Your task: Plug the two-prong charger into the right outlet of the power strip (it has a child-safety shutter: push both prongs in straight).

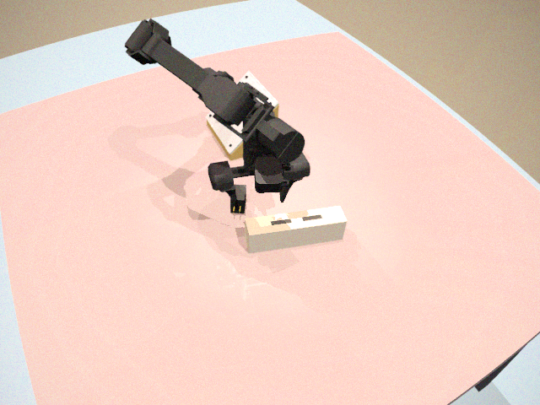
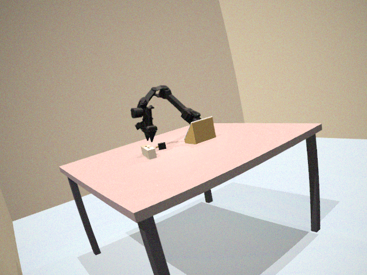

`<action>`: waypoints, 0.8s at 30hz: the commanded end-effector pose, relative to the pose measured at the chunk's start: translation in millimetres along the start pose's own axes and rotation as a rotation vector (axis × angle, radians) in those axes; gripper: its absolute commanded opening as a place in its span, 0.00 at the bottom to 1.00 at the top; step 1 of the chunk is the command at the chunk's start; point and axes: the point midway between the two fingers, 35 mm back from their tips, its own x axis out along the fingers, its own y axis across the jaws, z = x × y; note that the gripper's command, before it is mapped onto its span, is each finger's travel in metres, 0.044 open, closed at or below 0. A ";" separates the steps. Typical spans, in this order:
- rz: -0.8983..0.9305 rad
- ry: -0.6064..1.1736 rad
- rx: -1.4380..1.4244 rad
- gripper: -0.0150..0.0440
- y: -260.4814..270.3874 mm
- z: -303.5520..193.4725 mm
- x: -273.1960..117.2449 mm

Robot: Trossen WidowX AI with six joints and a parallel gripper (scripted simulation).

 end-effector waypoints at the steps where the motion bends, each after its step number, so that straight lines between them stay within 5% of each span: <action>1: 0.005 0.048 0.070 1.00 -4.5 -18.1 -0.7; 24: -0.020 0.205 0.307 1.00 -23.4 -75.7 -3.9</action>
